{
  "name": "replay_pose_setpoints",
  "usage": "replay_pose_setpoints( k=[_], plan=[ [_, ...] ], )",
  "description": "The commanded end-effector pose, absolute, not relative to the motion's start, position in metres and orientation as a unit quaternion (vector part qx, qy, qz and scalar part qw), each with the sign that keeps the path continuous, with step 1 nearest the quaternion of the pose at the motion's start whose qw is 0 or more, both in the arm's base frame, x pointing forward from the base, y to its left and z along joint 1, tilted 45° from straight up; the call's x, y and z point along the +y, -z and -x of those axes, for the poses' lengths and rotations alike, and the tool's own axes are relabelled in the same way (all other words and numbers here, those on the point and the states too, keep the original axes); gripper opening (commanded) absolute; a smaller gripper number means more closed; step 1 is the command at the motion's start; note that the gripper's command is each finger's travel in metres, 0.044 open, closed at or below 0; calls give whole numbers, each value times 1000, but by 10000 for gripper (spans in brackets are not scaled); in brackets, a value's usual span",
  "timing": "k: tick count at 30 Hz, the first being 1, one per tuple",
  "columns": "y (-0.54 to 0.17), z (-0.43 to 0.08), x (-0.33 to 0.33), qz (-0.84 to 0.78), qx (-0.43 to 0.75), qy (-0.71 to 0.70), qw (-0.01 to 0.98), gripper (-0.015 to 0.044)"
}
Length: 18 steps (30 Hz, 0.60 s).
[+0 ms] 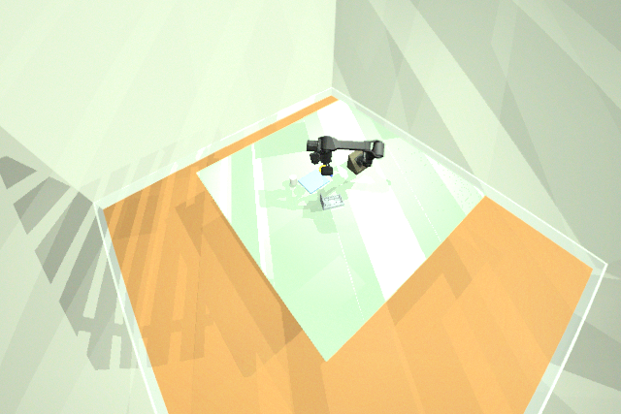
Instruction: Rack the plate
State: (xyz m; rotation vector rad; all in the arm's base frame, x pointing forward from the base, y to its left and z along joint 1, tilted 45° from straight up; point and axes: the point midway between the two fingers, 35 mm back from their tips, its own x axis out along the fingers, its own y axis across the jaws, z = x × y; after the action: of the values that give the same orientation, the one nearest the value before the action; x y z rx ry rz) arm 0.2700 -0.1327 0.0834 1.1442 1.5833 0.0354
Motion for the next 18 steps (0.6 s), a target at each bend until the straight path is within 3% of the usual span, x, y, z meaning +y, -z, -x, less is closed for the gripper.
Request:
replay_pose_setpoints(
  k=[1, 18],
  plan=[
    [-98, -268, -119, -529, 669, 36, 522, 0],
    [-142, -253, -67, -659, 626, 229, 347, 0]
  ],
)
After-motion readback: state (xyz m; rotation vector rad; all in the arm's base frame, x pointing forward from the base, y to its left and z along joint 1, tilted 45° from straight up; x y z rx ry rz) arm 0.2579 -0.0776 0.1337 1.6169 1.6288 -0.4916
